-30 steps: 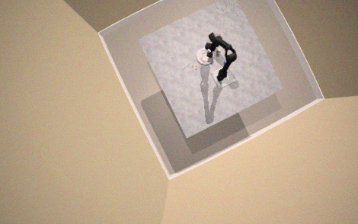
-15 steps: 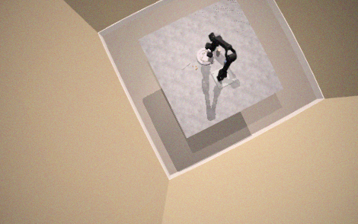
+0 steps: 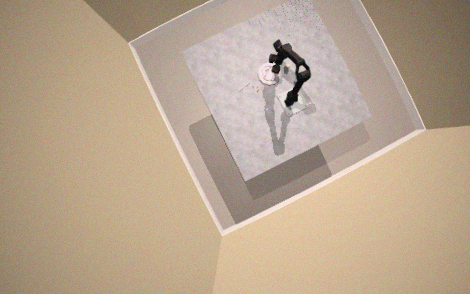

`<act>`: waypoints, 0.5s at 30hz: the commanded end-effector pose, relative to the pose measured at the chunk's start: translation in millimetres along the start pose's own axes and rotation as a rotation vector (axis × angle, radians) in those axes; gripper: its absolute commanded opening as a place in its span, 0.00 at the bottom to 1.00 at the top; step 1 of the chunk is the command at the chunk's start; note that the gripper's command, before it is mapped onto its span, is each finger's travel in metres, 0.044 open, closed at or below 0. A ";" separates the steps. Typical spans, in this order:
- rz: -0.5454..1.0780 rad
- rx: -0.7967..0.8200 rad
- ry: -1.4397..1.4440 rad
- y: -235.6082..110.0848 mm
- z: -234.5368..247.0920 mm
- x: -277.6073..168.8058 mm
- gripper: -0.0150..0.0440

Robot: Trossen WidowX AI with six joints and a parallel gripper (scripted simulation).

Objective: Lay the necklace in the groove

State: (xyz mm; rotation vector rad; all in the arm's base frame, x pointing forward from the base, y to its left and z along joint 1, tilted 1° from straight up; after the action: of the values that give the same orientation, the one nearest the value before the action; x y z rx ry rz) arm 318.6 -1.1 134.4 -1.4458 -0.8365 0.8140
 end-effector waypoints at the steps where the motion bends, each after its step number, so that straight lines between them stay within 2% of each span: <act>1: 0.001 0.002 -0.008 10.0 0.3 0.5 0.46; 5: -0.002 -0.004 -0.002 3.7 -0.2 0.3 0.46; 15: -0.001 -0.001 -0.005 18.3 -0.3 0.6 0.46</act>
State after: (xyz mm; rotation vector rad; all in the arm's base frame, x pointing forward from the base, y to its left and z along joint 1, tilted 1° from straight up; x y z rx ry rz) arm 319.8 -1.0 123.8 -1.4503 -0.8462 0.8090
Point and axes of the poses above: the point midway between the two fingers, 35 mm back from their tips, its own y axis out along the fingers, its own z axis across the jaws, x = y × z, the point moved 5 cm from there along -y, back along the fingers, and after that the axes turned 12 degrees about -y, right-handed, at the moved point
